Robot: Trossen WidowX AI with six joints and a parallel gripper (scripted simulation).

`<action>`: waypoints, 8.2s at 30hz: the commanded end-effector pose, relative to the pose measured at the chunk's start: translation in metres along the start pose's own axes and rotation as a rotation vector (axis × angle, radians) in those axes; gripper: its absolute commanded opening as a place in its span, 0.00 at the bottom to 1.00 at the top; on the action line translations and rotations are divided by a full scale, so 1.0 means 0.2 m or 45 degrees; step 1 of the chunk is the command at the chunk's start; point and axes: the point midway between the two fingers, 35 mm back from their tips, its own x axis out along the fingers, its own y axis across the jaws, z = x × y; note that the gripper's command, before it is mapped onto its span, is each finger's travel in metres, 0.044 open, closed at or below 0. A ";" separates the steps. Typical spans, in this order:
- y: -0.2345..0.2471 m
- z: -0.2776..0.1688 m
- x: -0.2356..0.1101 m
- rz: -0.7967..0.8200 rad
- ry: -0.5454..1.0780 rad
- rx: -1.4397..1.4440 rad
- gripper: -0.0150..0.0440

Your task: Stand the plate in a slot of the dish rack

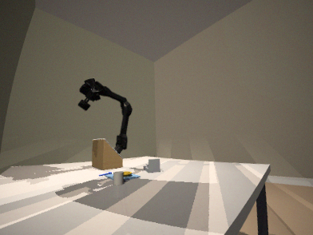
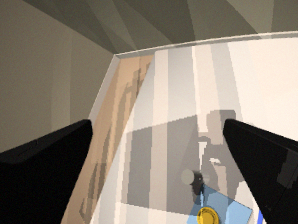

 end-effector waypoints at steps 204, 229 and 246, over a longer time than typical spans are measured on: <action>0.13 -1.90 0.20 -0.881 1.062 -0.465 0.25; 0.03 -2.28 -0.25 -1.244 0.630 0.533 0.25; -0.11 -2.33 -0.27 -1.319 0.452 0.464 0.25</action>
